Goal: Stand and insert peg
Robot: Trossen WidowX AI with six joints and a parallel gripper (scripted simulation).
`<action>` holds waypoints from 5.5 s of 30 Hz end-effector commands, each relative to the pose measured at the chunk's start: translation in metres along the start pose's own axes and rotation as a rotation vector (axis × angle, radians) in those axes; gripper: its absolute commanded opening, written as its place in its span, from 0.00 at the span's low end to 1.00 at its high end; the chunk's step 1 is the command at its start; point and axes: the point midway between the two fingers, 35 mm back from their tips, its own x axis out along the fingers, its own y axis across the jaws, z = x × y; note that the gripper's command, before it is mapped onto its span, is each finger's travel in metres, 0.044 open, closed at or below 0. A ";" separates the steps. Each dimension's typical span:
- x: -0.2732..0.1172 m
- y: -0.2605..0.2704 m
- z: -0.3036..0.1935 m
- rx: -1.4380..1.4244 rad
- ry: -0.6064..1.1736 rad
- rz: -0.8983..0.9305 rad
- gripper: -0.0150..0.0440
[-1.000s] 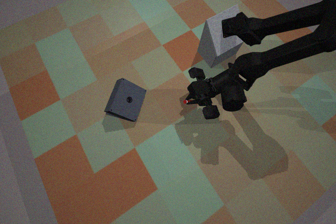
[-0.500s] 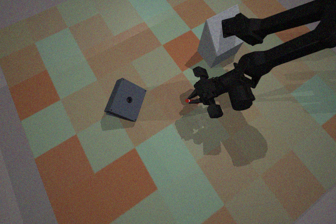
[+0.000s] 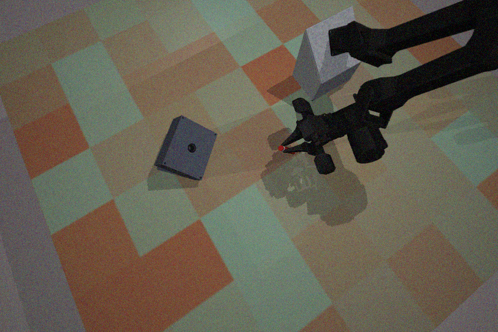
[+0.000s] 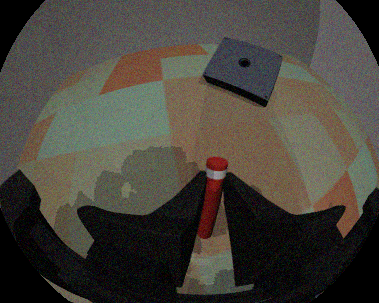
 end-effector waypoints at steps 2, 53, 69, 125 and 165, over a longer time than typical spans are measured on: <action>-0.003 -0.003 -0.002 0.002 -0.048 -0.006 0.34; -0.026 -0.004 -0.021 0.000 -0.401 -0.010 0.34; -0.024 -0.007 -0.025 -0.020 -0.401 -0.018 0.34; -0.030 -0.017 -0.034 -0.028 -0.472 -0.012 0.34; -0.033 -0.021 -0.034 -0.035 -0.502 -0.006 0.47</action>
